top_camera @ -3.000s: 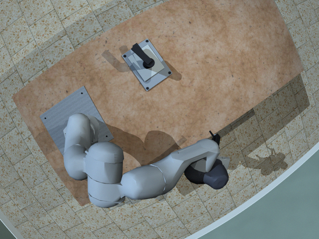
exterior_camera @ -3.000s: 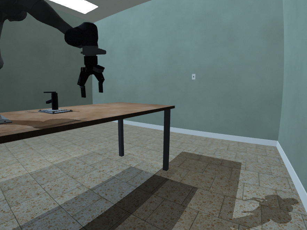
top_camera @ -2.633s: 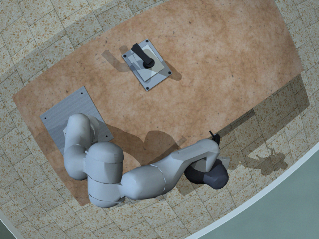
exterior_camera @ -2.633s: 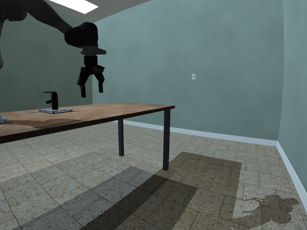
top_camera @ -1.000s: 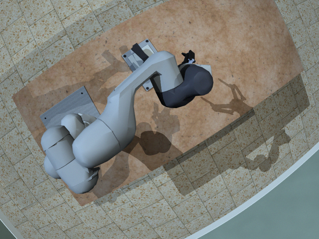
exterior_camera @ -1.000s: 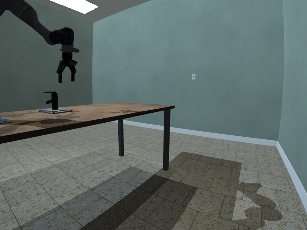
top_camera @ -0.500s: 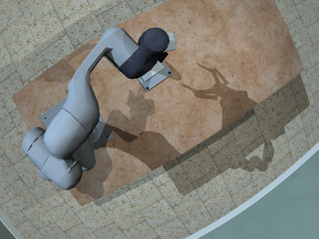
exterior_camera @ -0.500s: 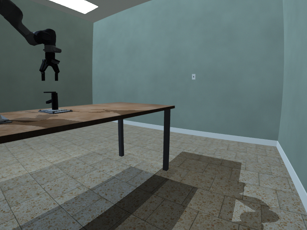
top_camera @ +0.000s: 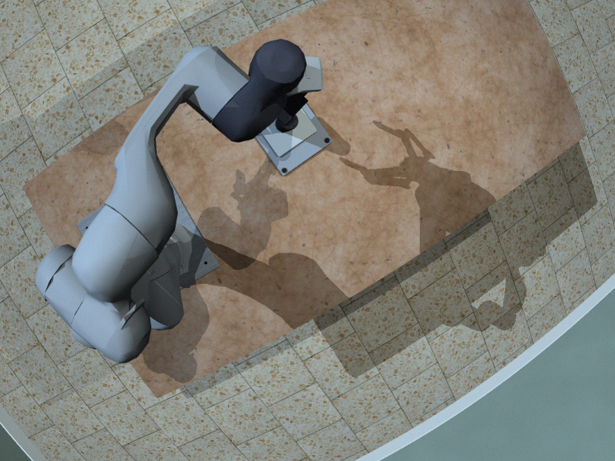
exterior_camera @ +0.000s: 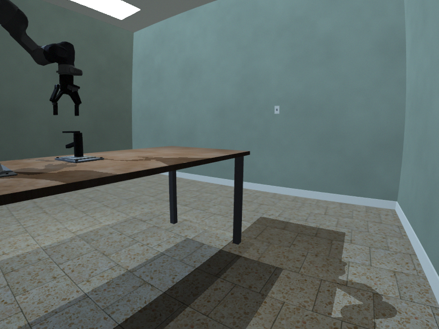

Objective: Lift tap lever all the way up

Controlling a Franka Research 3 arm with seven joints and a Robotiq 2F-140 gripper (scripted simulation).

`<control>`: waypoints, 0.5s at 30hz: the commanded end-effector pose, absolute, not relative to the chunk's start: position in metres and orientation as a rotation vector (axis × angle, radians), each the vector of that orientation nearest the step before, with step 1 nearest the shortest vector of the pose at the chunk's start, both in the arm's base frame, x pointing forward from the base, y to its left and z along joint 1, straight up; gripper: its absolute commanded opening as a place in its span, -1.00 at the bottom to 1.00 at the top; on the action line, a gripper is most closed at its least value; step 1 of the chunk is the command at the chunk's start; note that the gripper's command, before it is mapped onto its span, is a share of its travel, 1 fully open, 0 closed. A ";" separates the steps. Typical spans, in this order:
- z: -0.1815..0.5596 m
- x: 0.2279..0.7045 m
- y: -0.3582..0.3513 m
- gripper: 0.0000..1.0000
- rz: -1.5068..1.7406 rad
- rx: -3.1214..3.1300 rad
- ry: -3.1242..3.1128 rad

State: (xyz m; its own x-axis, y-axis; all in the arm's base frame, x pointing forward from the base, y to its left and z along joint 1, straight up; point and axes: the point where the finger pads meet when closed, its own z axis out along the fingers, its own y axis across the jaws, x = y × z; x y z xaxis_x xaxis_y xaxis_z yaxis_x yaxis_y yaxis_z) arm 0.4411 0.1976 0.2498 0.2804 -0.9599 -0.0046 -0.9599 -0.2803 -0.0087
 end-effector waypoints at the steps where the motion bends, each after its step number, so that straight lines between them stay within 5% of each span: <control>1: 0.249 0.439 0.197 1.00 0.001 -2.470 1.941; 13: 0.249 0.439 0.197 1.00 0.001 -2.470 1.941; 14: 0.249 0.439 0.197 -0.80 0.001 -2.470 1.941; 15: 0.249 0.439 0.197 -0.80 0.001 -2.470 1.941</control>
